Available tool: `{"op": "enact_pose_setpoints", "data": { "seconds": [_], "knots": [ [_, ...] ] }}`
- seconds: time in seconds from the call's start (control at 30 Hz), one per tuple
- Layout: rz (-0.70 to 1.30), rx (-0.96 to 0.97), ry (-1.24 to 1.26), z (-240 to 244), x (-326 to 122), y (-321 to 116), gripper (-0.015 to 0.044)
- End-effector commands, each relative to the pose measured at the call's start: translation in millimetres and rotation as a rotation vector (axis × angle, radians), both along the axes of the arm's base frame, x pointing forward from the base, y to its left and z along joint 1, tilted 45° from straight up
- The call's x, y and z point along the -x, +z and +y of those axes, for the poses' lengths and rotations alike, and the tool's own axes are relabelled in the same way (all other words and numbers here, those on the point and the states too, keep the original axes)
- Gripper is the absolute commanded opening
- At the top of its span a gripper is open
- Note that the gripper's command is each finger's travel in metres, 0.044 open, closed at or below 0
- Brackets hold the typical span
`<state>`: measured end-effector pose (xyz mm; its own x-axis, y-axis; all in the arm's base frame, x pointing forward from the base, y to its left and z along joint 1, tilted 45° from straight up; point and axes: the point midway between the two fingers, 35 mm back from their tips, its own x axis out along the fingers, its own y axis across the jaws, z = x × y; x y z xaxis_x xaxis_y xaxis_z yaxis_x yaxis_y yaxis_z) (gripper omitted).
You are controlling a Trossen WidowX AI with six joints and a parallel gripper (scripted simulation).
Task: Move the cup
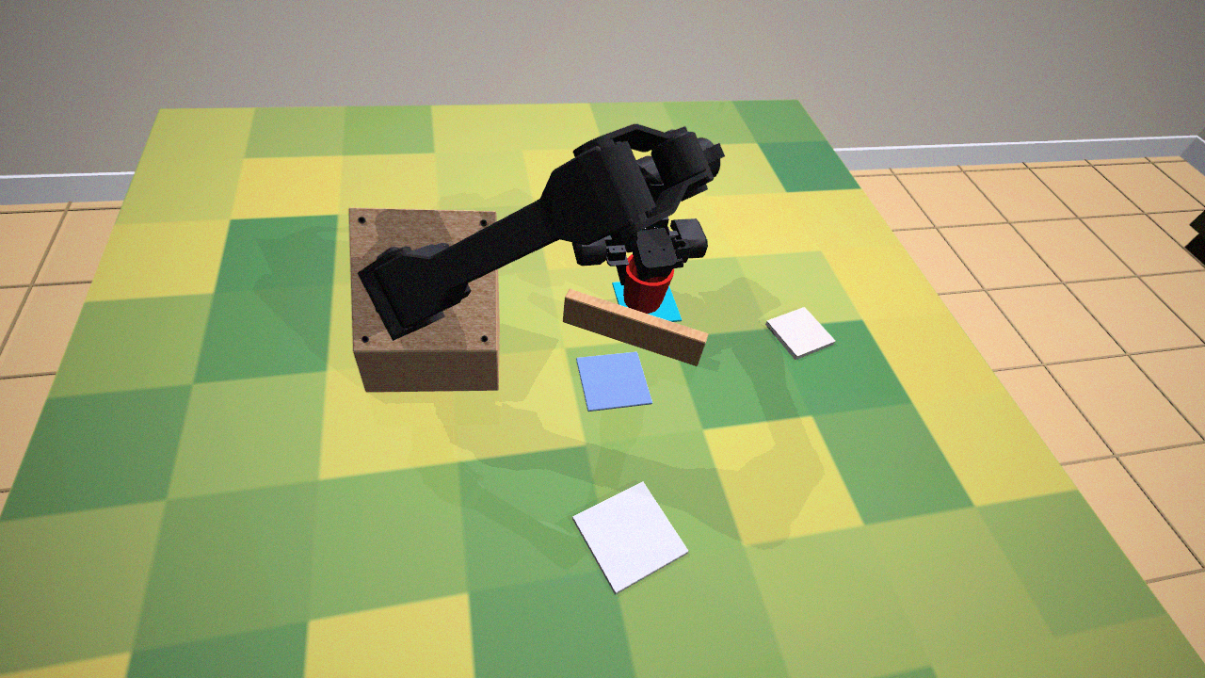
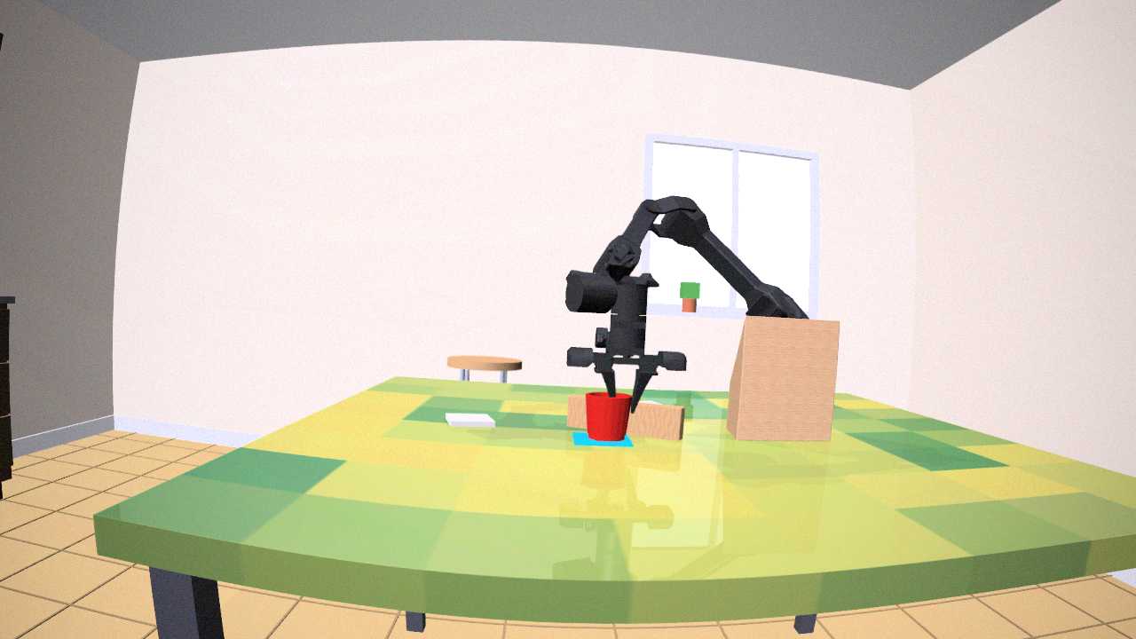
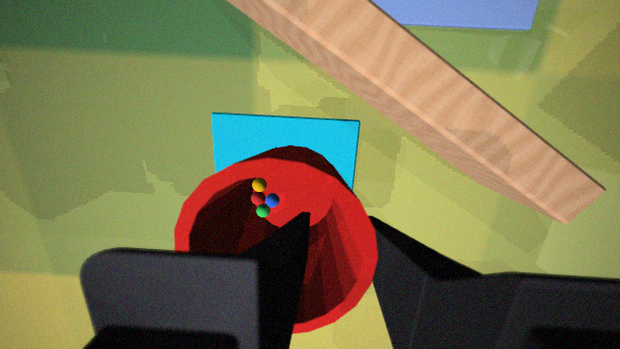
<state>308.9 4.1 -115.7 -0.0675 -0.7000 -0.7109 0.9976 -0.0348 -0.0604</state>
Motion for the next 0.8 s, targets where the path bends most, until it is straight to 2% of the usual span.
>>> {"op": "enact_pose_setpoints", "data": {
  "seconds": [0.0, 0.77],
  "knots": [
    [-0.001, -0.001, -0.003, 4, -1, 4, 0.0128],
    [0.001, 0.0, 0.0, 33, -5, 32, 0.0128]
  ]
}}
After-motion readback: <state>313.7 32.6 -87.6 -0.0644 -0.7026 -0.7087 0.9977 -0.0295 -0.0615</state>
